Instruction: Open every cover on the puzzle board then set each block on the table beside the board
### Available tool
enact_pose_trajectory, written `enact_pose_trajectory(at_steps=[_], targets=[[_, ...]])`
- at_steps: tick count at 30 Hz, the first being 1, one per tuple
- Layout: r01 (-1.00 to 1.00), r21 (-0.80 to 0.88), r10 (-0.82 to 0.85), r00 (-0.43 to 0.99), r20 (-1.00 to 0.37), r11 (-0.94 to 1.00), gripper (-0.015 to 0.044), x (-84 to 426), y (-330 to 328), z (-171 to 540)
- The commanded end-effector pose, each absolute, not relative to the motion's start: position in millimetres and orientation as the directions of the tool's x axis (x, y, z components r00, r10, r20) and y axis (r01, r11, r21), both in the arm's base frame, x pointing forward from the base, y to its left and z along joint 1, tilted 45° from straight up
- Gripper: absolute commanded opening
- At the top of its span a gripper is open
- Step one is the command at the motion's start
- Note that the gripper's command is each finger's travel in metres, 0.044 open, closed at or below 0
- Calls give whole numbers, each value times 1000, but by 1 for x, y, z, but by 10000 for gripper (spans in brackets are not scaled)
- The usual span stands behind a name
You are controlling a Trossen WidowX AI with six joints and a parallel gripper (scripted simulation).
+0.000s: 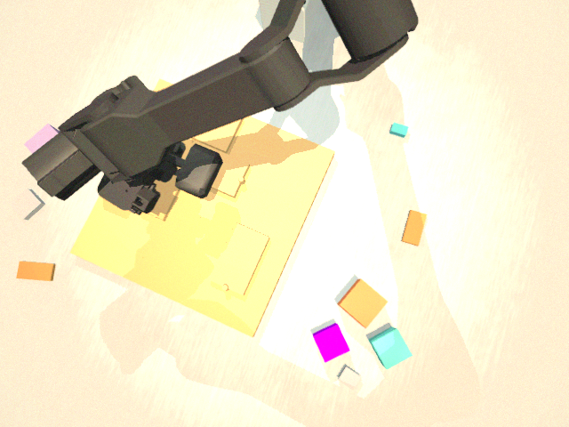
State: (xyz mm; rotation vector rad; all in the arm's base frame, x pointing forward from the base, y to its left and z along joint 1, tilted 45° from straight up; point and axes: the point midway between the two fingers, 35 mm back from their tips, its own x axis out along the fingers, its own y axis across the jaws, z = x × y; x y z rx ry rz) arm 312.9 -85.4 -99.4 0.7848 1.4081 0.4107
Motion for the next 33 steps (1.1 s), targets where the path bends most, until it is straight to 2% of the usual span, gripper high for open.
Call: enact_pose_trajectory(at_steps=[1, 33], targets=[[197, 702, 687, 146, -712, 685, 0, 312, -80, -102], [196, 701, 687, 147, -712, 685, 0, 341, -90, -103]])
